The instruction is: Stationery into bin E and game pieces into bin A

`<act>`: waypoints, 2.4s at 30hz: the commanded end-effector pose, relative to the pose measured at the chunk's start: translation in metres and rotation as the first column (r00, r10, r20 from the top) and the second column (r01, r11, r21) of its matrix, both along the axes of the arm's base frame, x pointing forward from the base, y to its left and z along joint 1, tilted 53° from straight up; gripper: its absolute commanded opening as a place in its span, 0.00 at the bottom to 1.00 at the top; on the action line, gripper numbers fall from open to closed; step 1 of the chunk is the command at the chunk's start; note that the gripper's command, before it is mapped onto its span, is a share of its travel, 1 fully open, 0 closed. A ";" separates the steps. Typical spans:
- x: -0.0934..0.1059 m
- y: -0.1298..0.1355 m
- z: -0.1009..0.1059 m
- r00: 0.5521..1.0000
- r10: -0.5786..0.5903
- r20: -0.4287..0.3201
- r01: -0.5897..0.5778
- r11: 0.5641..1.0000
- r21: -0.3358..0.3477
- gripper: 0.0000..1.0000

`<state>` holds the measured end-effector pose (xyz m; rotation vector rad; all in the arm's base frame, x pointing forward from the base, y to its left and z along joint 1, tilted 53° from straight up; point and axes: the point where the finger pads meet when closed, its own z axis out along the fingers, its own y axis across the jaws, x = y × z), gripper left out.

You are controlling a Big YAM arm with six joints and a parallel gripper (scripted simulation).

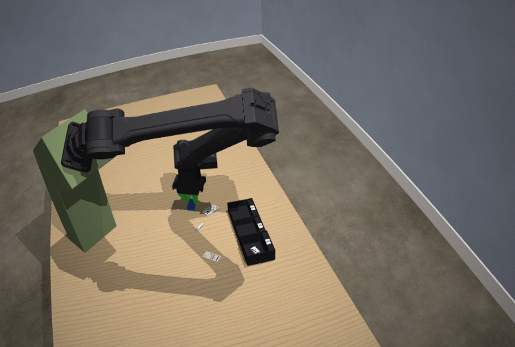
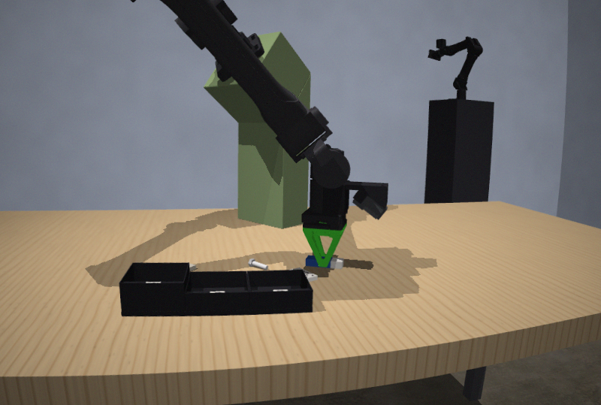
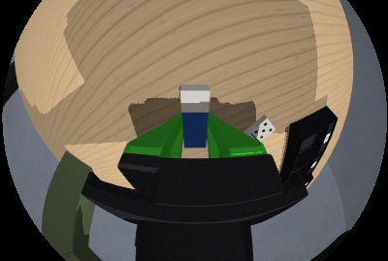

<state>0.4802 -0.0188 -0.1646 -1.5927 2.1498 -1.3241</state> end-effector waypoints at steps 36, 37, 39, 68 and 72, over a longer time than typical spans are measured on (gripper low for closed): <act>-0.043 0.029 0.030 1.000 -0.012 -0.023 0.012 1.000 -0.002 0.19; -0.044 0.028 0.030 1.000 -0.013 -0.025 0.013 1.000 -0.003 0.19; -0.044 0.029 0.030 1.000 -0.012 -0.020 0.012 1.000 -0.002 0.19; -0.037 0.014 0.067 1.000 -0.003 -0.018 0.003 1.000 -0.006 0.19; -0.028 0.002 0.087 1.000 -0.003 -0.013 0.003 1.000 -0.004 0.19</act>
